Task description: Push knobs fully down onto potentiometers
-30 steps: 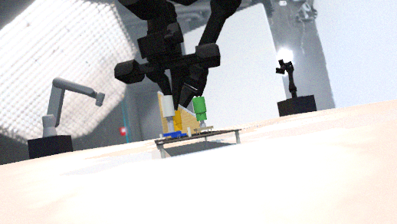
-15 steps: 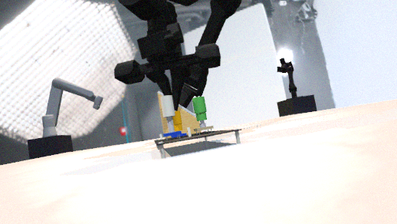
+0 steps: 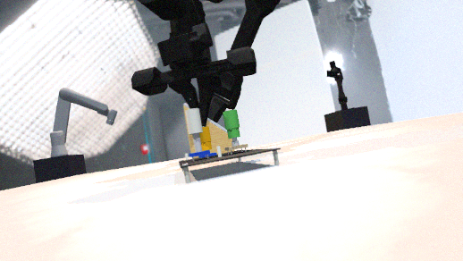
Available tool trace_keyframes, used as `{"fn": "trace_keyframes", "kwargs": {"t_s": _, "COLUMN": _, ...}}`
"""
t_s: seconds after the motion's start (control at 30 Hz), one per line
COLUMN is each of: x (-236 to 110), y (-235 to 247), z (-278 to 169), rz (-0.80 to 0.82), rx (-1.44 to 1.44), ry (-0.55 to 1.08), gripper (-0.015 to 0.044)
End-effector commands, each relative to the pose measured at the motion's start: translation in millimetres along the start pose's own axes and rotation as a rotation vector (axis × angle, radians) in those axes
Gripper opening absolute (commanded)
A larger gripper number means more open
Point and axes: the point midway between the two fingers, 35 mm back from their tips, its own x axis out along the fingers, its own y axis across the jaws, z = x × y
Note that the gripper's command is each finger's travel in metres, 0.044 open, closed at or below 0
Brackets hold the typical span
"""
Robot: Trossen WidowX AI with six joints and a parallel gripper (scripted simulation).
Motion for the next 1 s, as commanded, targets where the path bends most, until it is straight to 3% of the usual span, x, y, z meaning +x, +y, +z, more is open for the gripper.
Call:
{"fn": "trace_keyframes", "kwargs": {"t_s": 0.0, "x": 13, "y": 3, "z": 2, "rz": -0.001, "rx": -0.025, "ry": 0.024, "gripper": 0.0000}}
{"fn": "trace_keyframes", "kwargs": {"t_s": 0.77, "x": -23, "y": 2, "z": 3, "rz": -0.002, "rx": -0.025, "ry": 0.024, "gripper": 0.0000}}
{"fn": "trace_keyframes", "kwargs": {"t_s": 0.97, "x": -17, "y": 2, "z": 2, "rz": 0.001, "rx": -0.017, "ry": 0.026, "gripper": 0.0157}}
